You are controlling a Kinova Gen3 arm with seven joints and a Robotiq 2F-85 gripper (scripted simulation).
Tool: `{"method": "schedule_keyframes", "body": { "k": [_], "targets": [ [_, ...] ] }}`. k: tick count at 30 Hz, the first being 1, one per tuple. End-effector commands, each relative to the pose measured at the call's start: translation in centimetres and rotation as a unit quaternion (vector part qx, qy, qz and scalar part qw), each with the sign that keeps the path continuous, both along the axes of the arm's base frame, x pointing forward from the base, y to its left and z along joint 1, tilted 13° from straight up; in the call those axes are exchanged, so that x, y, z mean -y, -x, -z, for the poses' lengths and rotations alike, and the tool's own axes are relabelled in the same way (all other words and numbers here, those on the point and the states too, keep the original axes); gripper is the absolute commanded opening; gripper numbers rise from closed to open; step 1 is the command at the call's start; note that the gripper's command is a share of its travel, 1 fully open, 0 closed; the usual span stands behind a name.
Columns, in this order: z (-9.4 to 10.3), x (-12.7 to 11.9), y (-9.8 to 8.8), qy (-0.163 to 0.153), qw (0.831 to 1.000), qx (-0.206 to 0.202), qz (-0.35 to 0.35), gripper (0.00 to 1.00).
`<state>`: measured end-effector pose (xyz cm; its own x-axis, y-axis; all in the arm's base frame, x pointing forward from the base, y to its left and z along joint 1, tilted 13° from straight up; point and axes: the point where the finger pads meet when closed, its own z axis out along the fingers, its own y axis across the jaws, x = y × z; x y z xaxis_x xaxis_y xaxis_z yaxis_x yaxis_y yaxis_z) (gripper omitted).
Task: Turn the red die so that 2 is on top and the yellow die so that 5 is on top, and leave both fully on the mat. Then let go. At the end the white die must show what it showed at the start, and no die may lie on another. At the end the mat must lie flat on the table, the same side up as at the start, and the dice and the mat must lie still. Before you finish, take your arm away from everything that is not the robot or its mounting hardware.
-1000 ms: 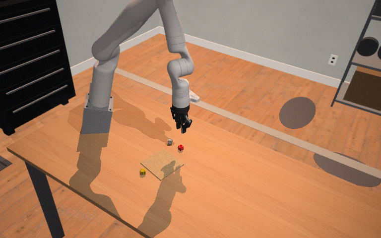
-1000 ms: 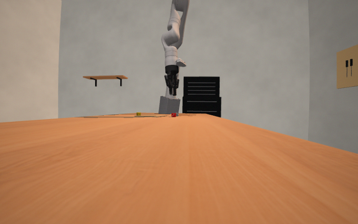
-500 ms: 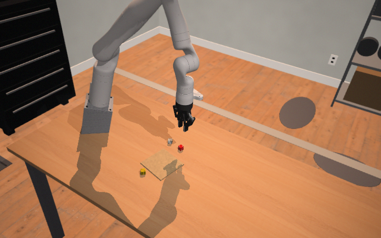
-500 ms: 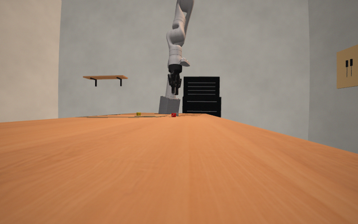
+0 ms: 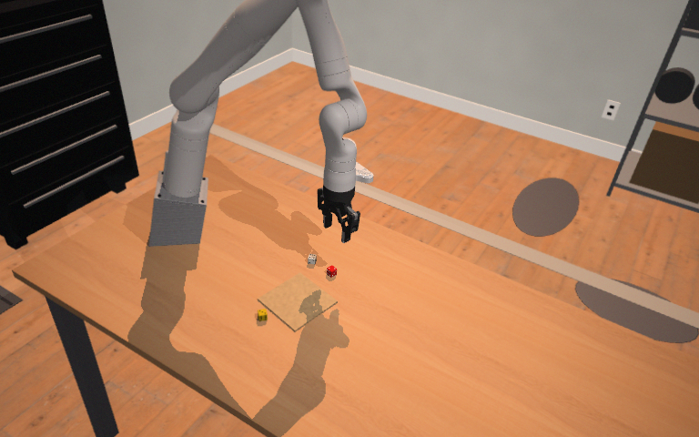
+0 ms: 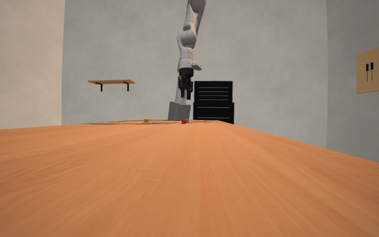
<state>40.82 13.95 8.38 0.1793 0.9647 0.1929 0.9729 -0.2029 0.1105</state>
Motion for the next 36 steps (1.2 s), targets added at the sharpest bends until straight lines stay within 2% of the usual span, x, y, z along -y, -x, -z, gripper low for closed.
{"method": "schedule_keyframes", "body": {
  "k": [1, 9, 17, 22, 27, 32, 34, 36],
  "targets": [
    [-0.1, 0.0, 0.0, 0.0, 1.0, 0.001, 0.0, 1.0],
    [0.0, 0.0, 0.0, 0.002, 1.0, 0.002, -0.008, 1.0],
    [0.4, 0.2, 0.0, 0.012, 0.998, 0.008, -0.056, 1.0],
    [1.0, 0.5, 0.1, 0.028, 0.99, 0.018, -0.134, 1.0],
    [1.8, 0.8, 0.1, 0.048, 0.969, 0.032, -0.241, 1.0],
    [2.6, 1.0, 0.1, 0.066, 0.928, 0.05, -0.363, 1.0],
    [2.6, 1.0, 0.1, 0.066, 0.928, 0.05, -0.363, 1.0],
    [2.9, 1.0, 0.0, 0.073, 0.907, 0.058, -0.411, 1.0]
  ]
}}
